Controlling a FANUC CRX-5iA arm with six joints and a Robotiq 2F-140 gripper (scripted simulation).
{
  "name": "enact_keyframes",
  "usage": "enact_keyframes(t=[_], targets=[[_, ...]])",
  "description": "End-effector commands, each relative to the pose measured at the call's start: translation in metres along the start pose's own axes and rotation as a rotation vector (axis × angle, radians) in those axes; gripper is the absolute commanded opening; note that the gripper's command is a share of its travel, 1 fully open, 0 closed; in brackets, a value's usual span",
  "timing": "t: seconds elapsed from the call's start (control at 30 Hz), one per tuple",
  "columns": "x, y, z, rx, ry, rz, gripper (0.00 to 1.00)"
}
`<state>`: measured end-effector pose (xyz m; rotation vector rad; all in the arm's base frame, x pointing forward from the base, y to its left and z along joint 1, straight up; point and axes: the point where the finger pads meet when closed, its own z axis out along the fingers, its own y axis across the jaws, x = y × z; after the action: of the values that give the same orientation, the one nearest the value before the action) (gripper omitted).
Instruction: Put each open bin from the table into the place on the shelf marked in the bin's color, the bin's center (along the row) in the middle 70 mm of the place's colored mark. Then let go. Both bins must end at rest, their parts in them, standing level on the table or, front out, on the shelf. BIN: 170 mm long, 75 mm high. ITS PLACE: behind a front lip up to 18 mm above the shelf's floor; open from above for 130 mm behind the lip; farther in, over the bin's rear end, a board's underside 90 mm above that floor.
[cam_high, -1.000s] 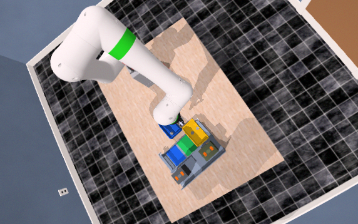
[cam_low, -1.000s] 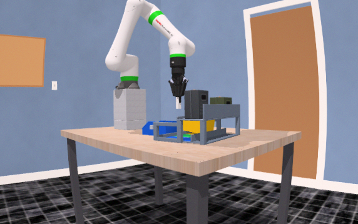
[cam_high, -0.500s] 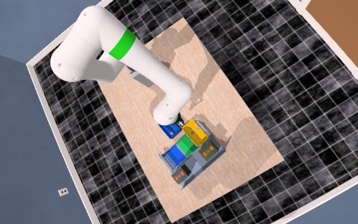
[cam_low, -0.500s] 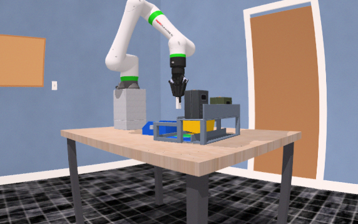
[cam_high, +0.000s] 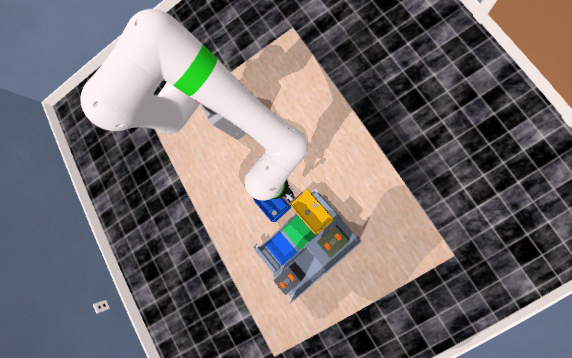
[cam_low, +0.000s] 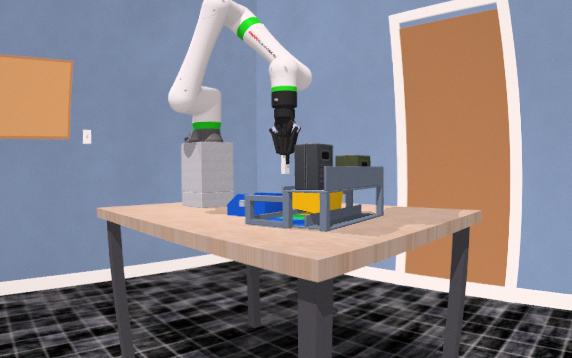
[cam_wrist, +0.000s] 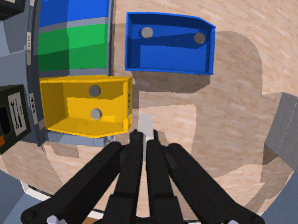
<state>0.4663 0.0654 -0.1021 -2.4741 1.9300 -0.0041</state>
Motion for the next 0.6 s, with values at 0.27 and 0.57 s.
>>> enact_keyframes(t=[0.27, 0.57], targets=[[0.000, 0.000, 0.006, 0.000, 0.001, 0.000, 0.00], [0.000, 0.000, 0.020, 0.000, 0.001, 0.000, 0.00]])
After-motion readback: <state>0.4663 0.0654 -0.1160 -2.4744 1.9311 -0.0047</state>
